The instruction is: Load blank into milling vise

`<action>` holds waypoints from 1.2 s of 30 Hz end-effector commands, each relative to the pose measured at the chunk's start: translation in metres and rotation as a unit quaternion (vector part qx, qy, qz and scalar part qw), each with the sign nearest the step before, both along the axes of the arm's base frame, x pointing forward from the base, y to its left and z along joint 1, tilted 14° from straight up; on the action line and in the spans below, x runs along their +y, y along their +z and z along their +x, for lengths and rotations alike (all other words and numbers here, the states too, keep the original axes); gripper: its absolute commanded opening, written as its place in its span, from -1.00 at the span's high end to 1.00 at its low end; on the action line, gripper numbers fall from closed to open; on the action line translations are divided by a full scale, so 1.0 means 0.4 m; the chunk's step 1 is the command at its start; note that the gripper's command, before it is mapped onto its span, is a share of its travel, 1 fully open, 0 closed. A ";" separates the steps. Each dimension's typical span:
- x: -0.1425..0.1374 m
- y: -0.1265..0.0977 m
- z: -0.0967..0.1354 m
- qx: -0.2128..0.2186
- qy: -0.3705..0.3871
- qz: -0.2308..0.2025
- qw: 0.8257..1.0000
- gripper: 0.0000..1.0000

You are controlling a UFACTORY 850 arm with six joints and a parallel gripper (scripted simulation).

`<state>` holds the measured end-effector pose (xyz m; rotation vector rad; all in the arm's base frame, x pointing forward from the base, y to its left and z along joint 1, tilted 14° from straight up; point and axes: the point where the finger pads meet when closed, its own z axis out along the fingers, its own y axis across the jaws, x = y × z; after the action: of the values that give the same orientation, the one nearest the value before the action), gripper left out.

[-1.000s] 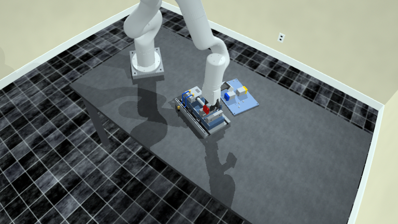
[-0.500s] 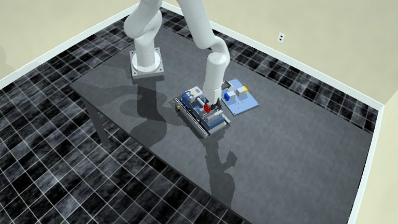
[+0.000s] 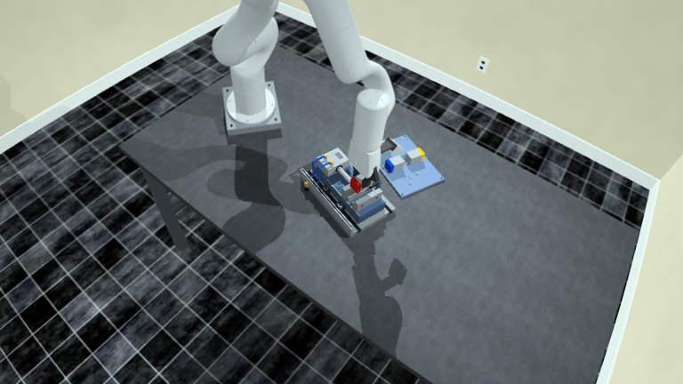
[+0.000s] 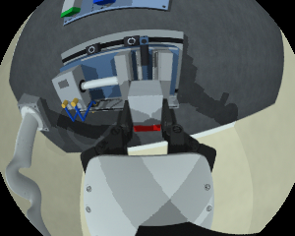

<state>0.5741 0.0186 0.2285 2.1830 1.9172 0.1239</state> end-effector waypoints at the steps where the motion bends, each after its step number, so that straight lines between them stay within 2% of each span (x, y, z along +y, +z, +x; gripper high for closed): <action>1: 0.002 0.002 0.001 -0.001 0.000 0.000 1.000 1.00; 36: 0.010 0.001 -0.001 -0.001 0.000 0.000 1.000 1.00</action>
<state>0.5730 0.0222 0.2279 2.1830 1.9172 0.1239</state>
